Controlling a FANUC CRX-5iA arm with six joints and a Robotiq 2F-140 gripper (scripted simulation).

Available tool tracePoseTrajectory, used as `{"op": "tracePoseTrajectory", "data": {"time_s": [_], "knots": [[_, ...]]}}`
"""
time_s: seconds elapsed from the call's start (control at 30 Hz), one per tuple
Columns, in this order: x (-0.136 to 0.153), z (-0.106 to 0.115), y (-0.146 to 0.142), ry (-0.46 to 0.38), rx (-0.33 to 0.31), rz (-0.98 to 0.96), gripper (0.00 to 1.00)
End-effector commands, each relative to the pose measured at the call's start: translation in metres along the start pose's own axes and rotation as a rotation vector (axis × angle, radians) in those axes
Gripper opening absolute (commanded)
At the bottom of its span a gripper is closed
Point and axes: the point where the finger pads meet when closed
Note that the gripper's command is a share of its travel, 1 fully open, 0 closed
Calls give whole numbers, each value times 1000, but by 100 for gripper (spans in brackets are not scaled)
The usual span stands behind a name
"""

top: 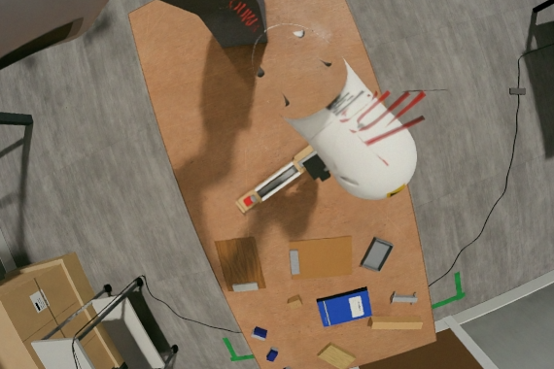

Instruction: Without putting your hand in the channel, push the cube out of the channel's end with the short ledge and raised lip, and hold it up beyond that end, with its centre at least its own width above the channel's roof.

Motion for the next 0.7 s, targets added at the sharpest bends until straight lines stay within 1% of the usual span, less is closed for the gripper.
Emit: {"op": "tracePoseTrajectory", "data": {"time_s": [0.0,0.57,0.67], "knots": [[0,0,-1,0,-1,0,10],[0,0,-1,0,-1,0,10],[-6,0,-11,-9,-16,-4,10]]}}
Point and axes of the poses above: the point where the finger pads meet when closed, its own z axis back along the fingers, its own y axis across the jaws, x = y × z, and after that the axes turned 5 degrees about z, right-handed
